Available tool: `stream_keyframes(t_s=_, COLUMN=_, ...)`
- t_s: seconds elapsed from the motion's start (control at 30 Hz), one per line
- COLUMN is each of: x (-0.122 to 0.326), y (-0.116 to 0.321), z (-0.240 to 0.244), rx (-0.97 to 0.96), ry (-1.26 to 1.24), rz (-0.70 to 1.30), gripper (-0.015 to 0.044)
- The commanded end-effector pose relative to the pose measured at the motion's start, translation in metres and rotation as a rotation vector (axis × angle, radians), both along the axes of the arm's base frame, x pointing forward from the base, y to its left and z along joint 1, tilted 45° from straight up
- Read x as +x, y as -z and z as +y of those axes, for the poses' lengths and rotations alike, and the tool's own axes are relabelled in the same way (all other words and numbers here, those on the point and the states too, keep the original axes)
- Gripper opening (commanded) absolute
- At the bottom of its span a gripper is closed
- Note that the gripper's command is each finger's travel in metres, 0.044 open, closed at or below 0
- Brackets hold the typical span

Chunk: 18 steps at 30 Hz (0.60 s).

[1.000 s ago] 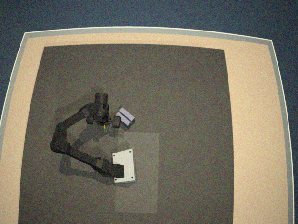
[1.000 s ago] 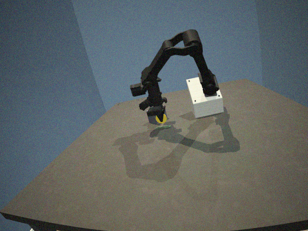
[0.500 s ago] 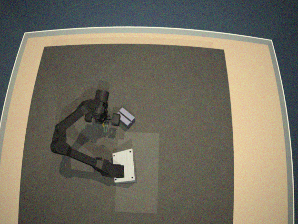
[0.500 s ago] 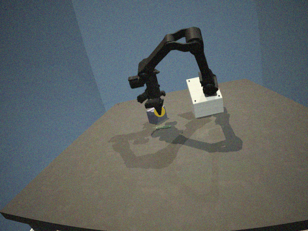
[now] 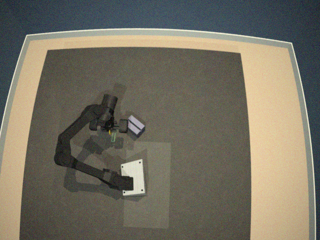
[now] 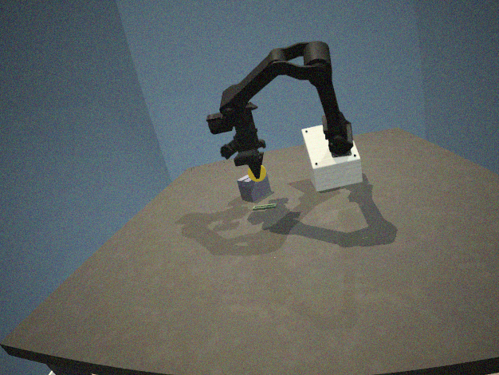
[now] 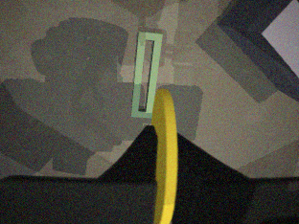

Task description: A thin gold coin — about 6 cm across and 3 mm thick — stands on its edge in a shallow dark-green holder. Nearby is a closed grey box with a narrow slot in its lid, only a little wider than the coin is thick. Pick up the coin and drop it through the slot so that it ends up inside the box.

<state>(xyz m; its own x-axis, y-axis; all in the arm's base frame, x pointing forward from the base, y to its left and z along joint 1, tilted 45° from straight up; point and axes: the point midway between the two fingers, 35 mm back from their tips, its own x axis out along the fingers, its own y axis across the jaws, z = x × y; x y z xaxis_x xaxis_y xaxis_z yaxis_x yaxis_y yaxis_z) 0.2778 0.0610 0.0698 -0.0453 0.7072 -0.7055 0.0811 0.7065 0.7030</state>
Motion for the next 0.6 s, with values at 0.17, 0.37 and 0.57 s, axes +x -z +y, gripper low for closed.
stream_keyframes(t_s=0.17, x=0.0011, y=-0.0024, z=-0.0027, rx=0.004, ry=-0.191, rz=-0.200, gripper=0.0000)
stream_keyframes(t_s=0.37, x=0.0012, y=-0.0020, z=-0.0034, rx=0.013, ry=-0.336, rz=-0.343, gripper=0.0000)
stream_keyframes(t_s=0.57, x=0.0013, y=-0.0016, z=-0.0041, rx=0.021, ry=-0.480, rz=-0.487, gripper=0.0000)
